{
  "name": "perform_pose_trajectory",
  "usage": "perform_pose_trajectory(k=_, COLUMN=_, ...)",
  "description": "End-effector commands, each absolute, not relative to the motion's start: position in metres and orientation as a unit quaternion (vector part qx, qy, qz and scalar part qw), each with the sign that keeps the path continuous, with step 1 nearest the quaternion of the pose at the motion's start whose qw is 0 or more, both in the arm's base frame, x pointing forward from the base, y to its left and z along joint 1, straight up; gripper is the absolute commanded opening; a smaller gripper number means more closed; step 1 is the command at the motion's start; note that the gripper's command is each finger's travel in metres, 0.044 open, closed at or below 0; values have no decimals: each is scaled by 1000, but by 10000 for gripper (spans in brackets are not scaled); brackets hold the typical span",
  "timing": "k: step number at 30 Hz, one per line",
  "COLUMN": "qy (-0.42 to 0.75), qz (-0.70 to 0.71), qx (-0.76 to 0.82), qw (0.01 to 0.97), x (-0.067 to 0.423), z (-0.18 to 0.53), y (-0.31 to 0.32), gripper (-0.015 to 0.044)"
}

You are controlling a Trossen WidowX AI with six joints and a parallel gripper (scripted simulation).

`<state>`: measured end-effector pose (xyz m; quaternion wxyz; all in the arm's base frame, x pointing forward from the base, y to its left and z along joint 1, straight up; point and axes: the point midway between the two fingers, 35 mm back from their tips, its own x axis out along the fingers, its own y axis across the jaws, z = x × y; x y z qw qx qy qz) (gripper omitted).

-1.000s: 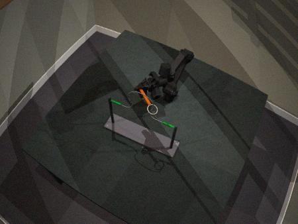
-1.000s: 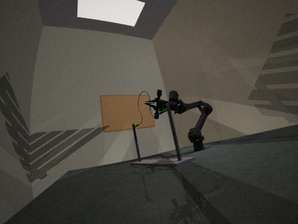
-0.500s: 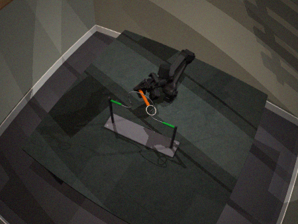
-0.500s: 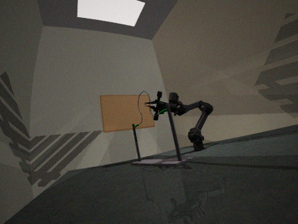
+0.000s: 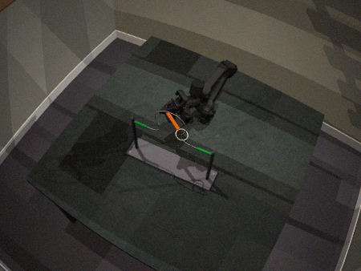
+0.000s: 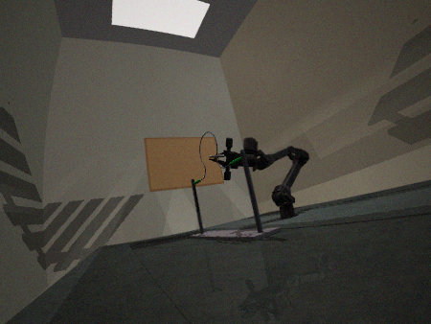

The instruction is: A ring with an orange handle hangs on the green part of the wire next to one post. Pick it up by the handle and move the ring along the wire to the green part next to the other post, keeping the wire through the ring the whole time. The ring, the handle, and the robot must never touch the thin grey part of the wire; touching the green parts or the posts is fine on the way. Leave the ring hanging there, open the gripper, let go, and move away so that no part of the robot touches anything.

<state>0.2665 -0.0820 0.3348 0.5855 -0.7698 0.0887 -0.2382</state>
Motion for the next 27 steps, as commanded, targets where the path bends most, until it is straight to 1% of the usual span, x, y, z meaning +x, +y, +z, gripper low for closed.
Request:
perform_pose_trajectory(k=1, qy=103, qz=-231, qx=-745, qw=617, x=267, z=319, y=-86, gripper=-150)
perform_pose_trajectory(k=27, qy=173, qz=-175, qx=-550, qw=798, x=267, z=235, y=-76, gripper=-150)
